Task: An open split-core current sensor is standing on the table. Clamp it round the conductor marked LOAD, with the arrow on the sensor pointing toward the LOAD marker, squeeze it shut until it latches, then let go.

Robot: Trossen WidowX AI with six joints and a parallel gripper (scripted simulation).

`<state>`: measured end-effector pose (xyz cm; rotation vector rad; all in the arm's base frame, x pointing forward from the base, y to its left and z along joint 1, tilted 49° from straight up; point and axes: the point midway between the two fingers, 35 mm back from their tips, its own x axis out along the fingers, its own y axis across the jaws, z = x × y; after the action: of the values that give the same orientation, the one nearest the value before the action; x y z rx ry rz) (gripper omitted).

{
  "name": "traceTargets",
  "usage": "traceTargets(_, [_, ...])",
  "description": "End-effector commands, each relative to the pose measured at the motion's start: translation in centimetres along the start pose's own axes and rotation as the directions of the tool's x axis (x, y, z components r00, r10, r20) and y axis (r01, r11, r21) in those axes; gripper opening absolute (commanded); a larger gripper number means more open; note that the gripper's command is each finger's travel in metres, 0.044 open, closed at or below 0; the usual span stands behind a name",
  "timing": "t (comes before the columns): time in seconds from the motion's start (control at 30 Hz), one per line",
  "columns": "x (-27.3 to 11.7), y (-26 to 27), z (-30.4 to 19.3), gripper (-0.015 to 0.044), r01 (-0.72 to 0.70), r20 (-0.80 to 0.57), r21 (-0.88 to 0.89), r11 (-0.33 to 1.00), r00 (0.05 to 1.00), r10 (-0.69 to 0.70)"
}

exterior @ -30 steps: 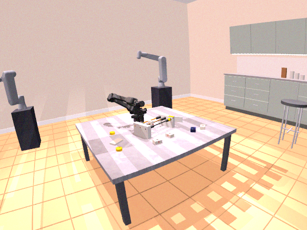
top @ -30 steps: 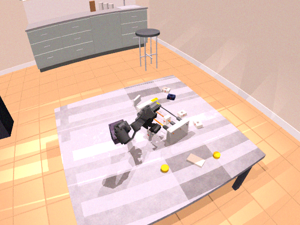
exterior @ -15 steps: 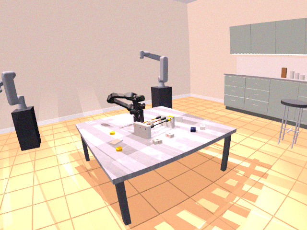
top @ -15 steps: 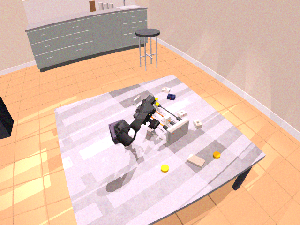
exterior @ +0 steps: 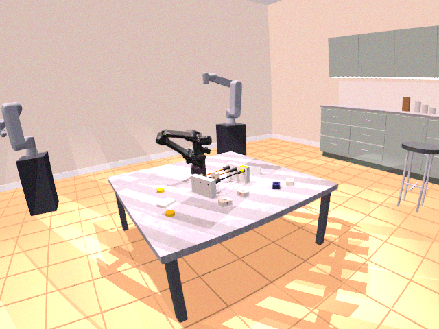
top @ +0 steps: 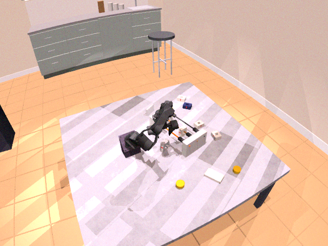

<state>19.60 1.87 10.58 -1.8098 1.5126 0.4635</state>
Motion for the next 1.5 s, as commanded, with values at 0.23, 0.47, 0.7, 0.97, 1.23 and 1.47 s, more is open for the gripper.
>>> traceTargets(0.23, [0.5, -1.1, 1.3, 0.0320, -0.115, -0.065, -0.592, 0.798, 0.993, 0.095])
traceTargets(0.47, [1.5, -1.0, 1.3, 0.0320, -0.114, -0.062, -0.592, 0.798, 0.993, 0.096])
traceTargets(0.7, [2.7, -1.0, 1.3, 0.0320, -0.113, -0.061, -0.592, 0.798, 0.994, 0.095])
traceTargets(0.97, [4.0, -0.8, 1.1, 0.0320, -0.113, -0.061, -0.592, 0.798, 0.994, 0.095])
traceTargets(1.23, [5.3, -0.6, 0.9, 0.0320, -0.114, -0.064, -0.592, 0.798, 0.994, 0.094])
traceTargets(1.47, [5.9, -0.5, 0.9, 0.0313, -0.117, -0.063, -0.589, 0.799, 0.993, 0.099])
